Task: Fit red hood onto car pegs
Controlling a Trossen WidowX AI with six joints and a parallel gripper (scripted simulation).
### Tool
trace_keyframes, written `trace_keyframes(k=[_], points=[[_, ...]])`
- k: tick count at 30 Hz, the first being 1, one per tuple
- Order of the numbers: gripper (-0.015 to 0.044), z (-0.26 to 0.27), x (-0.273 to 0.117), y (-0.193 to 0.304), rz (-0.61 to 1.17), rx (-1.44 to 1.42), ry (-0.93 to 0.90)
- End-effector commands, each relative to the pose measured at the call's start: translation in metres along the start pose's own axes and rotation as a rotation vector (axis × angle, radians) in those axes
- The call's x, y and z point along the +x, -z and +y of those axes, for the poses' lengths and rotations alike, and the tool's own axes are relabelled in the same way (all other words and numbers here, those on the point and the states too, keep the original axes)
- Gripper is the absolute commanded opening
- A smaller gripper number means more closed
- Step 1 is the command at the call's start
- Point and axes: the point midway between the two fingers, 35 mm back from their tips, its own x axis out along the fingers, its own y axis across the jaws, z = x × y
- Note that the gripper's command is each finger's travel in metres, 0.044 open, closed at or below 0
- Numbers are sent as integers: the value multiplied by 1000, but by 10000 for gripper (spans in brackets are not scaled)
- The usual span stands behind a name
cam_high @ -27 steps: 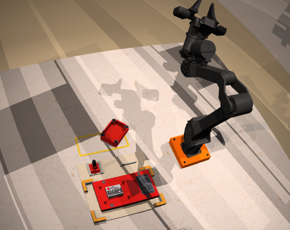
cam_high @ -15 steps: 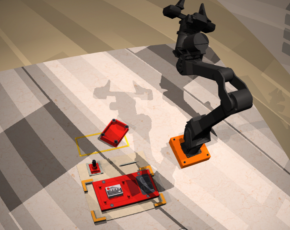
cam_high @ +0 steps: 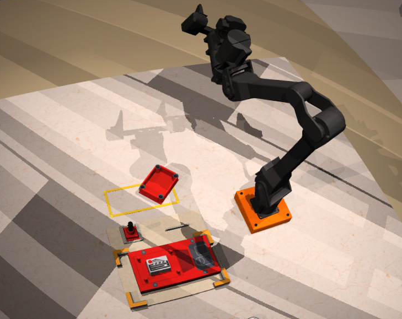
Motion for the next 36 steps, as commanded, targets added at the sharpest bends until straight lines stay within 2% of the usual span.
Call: trace_keyframes(k=[1, 9, 17, 28, 36], points=[[440, 14, 0, 33, 120, 48, 5], [440, 48, -21, 104, 383, 133, 23], [440, 74, -57, 165, 619, 185, 81], [440, 89, -140, 240, 920, 167, 307], [440, 83, -212, 266, 1031, 62, 520]])
